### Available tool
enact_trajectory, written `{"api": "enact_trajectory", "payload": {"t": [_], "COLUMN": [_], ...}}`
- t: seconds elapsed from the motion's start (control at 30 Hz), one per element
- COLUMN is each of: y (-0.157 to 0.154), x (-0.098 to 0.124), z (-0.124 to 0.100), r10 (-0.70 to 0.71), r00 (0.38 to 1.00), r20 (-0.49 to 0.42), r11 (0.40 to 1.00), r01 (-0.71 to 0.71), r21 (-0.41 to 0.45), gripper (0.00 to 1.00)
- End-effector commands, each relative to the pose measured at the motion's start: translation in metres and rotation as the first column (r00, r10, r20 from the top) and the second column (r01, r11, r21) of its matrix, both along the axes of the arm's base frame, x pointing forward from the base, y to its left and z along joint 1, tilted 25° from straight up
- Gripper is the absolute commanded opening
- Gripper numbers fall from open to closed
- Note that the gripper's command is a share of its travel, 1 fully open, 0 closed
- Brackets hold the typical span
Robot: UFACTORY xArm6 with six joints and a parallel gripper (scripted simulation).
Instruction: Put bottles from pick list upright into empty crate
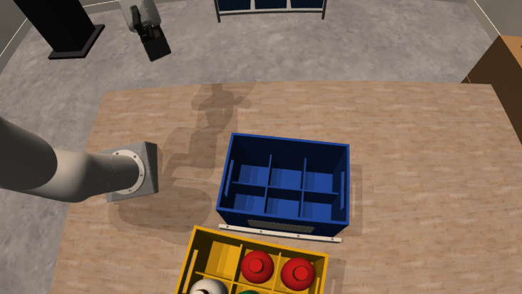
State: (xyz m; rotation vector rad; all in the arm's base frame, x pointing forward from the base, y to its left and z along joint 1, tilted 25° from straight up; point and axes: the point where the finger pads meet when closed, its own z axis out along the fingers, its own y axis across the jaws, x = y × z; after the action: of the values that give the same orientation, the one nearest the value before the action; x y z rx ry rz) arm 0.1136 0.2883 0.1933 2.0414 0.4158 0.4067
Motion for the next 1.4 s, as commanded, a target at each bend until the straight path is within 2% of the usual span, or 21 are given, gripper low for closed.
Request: {"api": "enact_trajectory", "payload": {"t": [0.0, 0.13, 0.23, 0.37, 0.47, 0.6, 0.77, 0.9, 1.0, 1.13, 1.2, 1.37], "y": [0.021, 0.025, 0.039, 0.049, 0.063, 0.073, 0.087, 0.097, 0.11, 0.121, 0.13, 0.142], "x": [0.004, 0.005, 0.01, 0.013, 0.018, 0.022, 0.028, 0.033, 0.04, 0.046, 0.051, 0.059], "z": [-0.006, -0.007, -0.011, -0.013, -0.016, -0.018, -0.019, -0.021, -0.022, -0.022, -0.022, -0.022], "r10": [0.0, 0.0, 0.014, 0.014, 0.038, 0.039, 0.073, 0.073, 0.117, 0.117, 0.154, 0.168], "r00": [0.995, 0.995, 0.983, 0.983, 0.964, 0.964, 0.94, 0.94, 0.913, 0.913, 0.892, 0.884], "r20": [-0.095, -0.095, -0.183, -0.184, -0.264, -0.264, -0.334, -0.334, -0.392, -0.392, -0.425, -0.437], "r11": [0.999, 0.999, 0.996, 0.996, 0.991, 0.991, 0.981, 0.981, 0.968, 0.968, 0.955, 0.949], "r01": [0.003, 0.003, 0.002, 0.002, -0.002, -0.002, -0.008, -0.008, -0.015, -0.015, -0.023, -0.025], "r21": [0.04, 0.04, 0.085, 0.085, 0.136, 0.136, 0.192, 0.192, 0.252, 0.252, 0.297, 0.315], "gripper": [0.65, 0.65, 0.65, 0.65, 0.65, 0.65, 0.65, 0.65, 0.65, 0.65, 0.65, 0.65]}}
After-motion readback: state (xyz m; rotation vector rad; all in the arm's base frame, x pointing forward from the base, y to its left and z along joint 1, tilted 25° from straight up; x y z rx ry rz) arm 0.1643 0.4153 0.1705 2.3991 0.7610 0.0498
